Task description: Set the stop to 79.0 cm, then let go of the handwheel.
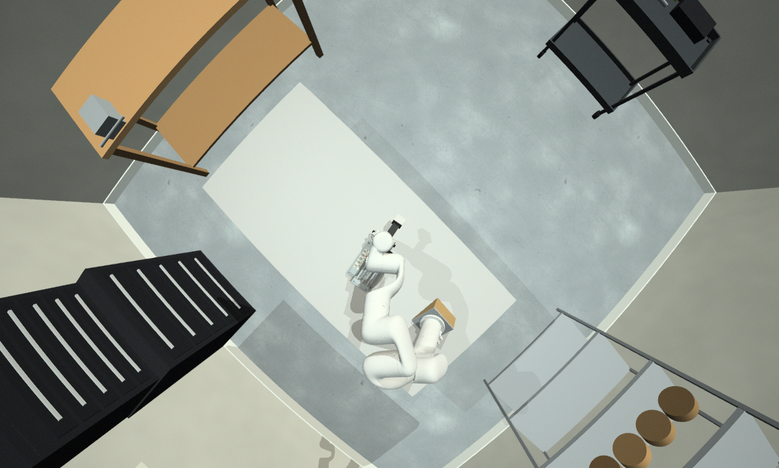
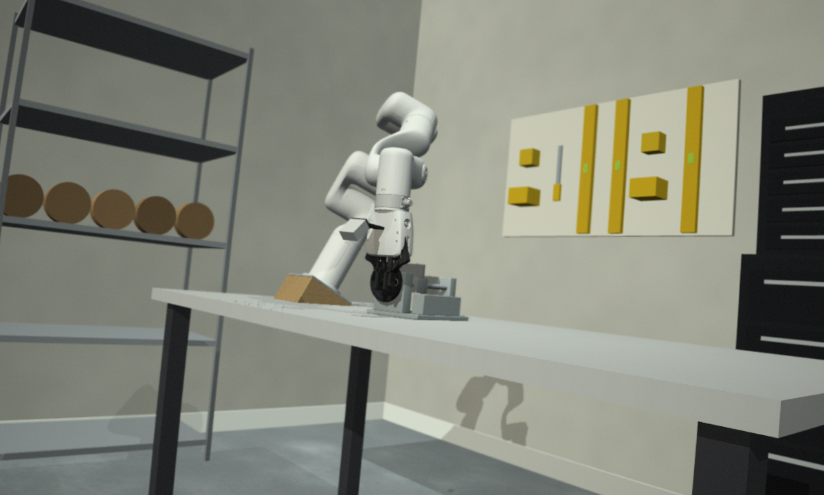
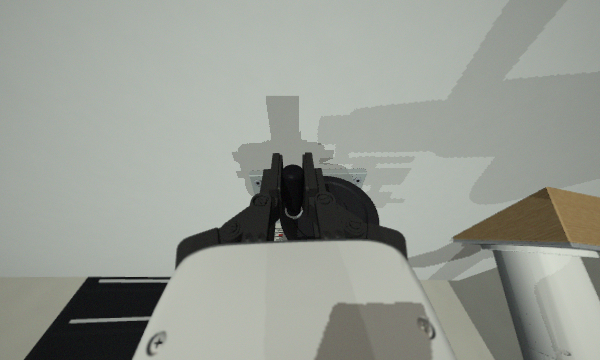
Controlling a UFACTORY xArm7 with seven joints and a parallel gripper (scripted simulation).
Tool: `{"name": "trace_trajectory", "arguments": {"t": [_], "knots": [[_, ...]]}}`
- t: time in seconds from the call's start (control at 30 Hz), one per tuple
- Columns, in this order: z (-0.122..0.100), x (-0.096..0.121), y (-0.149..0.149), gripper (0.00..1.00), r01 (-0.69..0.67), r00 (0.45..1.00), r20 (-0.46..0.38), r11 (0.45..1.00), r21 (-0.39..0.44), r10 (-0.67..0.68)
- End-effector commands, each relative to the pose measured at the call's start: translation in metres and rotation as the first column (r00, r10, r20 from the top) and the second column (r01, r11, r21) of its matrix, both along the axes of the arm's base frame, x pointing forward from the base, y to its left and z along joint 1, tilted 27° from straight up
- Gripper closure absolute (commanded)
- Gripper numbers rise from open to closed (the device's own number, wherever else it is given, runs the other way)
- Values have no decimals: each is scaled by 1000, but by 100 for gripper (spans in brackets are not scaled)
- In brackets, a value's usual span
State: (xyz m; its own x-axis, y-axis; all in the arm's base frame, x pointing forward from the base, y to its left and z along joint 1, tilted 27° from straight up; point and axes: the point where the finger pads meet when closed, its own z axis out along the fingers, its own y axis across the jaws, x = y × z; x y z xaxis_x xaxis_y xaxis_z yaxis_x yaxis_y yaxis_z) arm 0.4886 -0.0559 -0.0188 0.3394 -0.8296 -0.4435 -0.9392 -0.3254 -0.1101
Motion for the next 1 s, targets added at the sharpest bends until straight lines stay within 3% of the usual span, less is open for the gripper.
{"name": "trace_trajectory", "arguments": {"t": [0.0,0.97], "knots": [[9,0,-7,94,2,1000,2,1000,-2,-2],[24,-31,-27,94,2,1000,2,1000,-2,-2]]}}
